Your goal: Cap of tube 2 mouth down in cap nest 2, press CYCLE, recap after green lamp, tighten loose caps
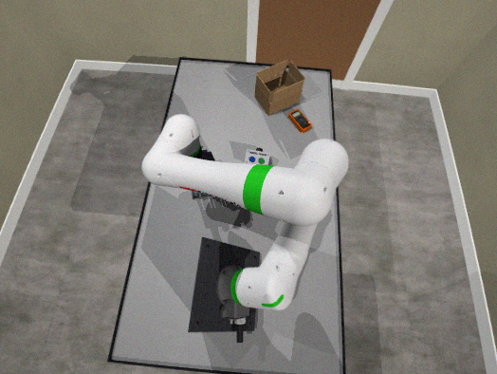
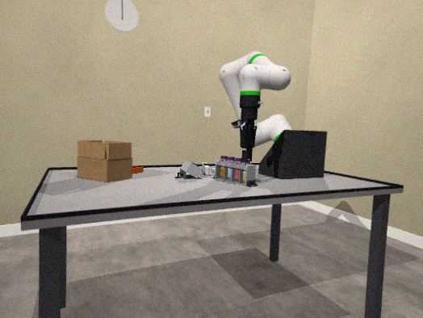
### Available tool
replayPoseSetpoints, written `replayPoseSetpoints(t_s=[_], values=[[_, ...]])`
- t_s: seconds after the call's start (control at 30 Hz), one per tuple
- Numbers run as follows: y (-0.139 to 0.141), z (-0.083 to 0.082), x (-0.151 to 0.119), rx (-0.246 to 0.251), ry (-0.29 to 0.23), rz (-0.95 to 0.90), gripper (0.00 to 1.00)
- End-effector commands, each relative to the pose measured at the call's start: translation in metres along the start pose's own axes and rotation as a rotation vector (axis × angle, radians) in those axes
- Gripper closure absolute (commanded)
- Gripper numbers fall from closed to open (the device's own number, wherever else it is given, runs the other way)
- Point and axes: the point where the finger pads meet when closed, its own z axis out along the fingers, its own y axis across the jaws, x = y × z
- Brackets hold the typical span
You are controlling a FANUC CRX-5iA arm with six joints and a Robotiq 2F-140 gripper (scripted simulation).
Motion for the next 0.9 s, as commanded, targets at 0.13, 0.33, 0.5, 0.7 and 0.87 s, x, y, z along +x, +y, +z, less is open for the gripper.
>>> replayPoseSetpoints(t_s=[0.13,0.33,0.5,0.7,0.87], values=[[-0.0006,-0.0007,-0.0001,0.002,0.000,0.040,0.70],[-0.0006,-0.0006,-0.0001,0.002,0.000,0.160,0.70],[-0.0006,-0.0005,-0.0001,0.002,0.000,0.220,0.70],[-0.0006,-0.0003,-0.0001,0.002,0.000,0.340,0.70],[-0.0006,-0.0002,-0.0001,0.002,-0.001,0.440,0.70]])
